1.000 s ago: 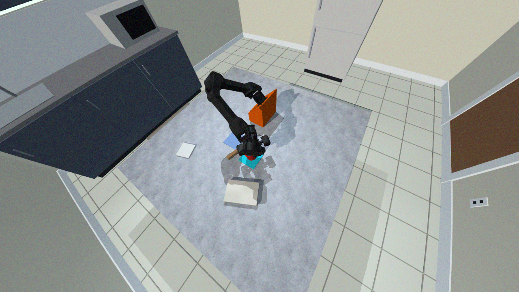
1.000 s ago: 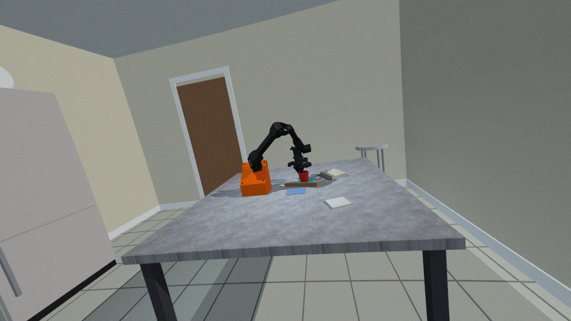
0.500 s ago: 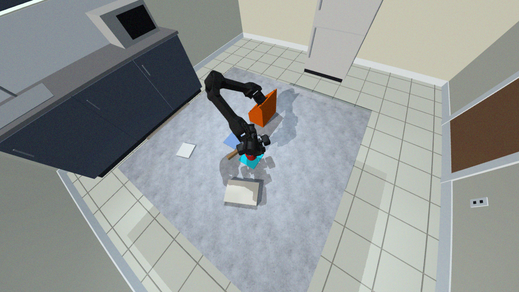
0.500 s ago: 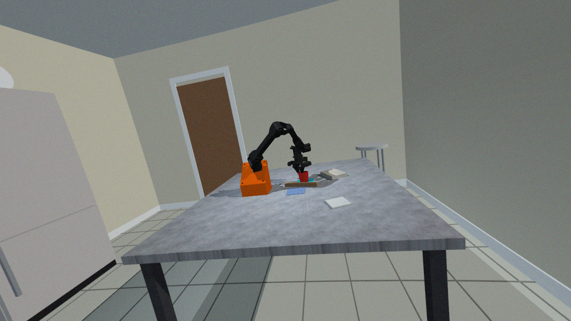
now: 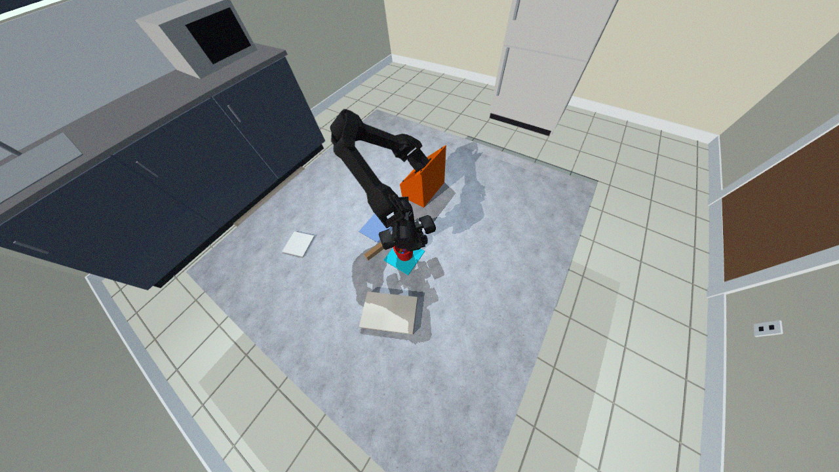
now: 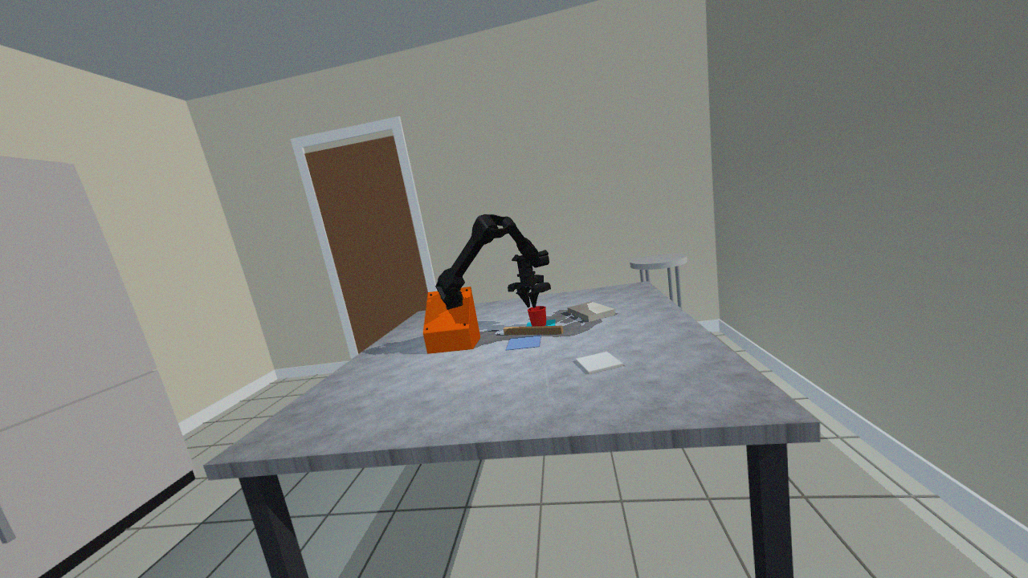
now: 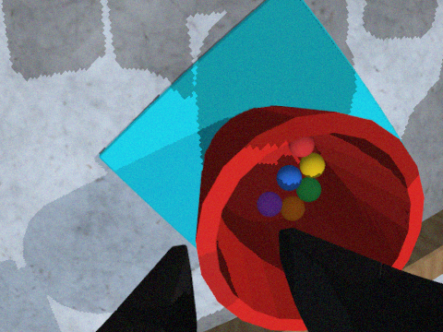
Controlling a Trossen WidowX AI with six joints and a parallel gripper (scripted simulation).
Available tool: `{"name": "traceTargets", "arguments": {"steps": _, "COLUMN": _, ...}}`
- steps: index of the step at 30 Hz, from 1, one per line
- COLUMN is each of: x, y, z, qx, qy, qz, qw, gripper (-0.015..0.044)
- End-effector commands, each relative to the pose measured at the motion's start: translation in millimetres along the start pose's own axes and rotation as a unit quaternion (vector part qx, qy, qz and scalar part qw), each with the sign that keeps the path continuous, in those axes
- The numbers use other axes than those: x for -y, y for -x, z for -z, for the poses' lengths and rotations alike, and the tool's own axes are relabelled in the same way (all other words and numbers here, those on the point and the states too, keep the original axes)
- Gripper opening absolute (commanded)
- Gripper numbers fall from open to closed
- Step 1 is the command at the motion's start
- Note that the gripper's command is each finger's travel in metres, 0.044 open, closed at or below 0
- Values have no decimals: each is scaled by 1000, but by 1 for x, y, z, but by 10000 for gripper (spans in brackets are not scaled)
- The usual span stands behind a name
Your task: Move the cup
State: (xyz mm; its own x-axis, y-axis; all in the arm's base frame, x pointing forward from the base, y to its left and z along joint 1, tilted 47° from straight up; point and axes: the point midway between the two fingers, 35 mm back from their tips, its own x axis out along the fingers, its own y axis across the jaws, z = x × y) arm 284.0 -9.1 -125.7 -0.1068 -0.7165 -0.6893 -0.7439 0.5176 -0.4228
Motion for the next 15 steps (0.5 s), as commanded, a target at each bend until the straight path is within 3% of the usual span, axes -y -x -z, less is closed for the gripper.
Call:
{"name": "traceTargets", "arguments": {"steps": 1, "x": 0, "y": 7, "z": -1, "qx": 1, "qy": -3, "qz": -2, "qw": 1000, "gripper": 128}}
{"name": "traceTargets", "arguments": {"steps": 8, "x": 0, "y": 18, "z": 0, "qx": 0, "qy": -2, "qz": -2, "qw": 1000, "gripper": 128}}
{"name": "traceTargets", "arguments": {"steps": 15, "x": 0, "y": 14, "z": 0, "qx": -1, "qy": 1, "qz": 1, "qw": 1000, "gripper": 312}}
